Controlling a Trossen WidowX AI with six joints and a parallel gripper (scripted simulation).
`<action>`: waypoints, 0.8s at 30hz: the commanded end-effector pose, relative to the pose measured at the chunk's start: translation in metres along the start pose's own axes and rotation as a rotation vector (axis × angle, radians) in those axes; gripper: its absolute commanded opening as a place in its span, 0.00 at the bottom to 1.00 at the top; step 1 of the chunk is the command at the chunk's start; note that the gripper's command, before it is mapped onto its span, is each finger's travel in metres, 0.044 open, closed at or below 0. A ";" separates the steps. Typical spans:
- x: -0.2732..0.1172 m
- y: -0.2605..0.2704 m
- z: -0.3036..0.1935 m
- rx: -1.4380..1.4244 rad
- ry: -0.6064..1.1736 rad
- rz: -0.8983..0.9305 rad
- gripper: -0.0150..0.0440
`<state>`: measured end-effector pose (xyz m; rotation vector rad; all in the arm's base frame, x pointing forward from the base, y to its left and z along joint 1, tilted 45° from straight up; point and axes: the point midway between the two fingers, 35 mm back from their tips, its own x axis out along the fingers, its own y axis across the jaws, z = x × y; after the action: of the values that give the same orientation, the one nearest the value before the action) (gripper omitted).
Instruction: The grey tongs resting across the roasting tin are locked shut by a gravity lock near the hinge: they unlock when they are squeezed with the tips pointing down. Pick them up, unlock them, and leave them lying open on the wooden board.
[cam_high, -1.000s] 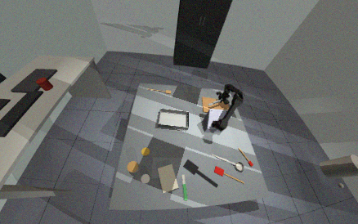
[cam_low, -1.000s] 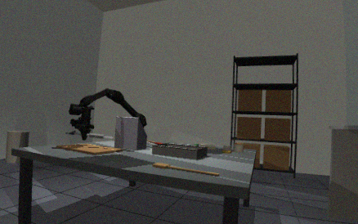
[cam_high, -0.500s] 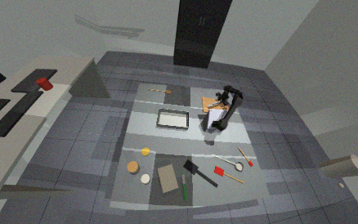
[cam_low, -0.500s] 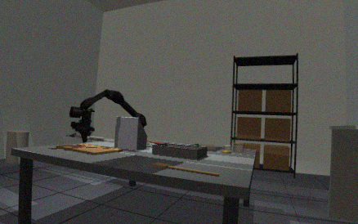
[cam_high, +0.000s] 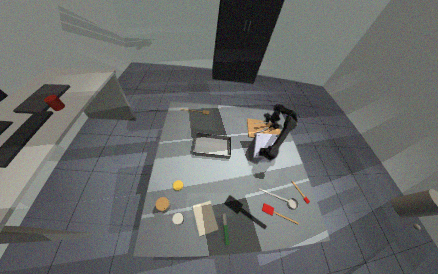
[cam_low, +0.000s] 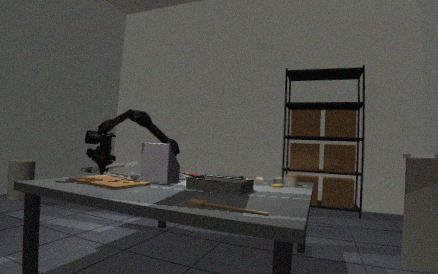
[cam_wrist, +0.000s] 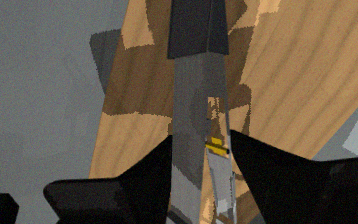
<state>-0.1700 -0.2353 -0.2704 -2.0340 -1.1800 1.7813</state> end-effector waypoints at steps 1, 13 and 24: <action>0.000 0.000 0.000 -0.001 0.002 0.001 0.80; -0.029 -0.028 0.006 -0.001 0.003 -0.004 1.00; -0.114 -0.148 0.002 -0.001 0.015 -0.027 1.00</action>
<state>-0.2311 -0.2269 -0.1157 -2.0144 -1.1612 1.7915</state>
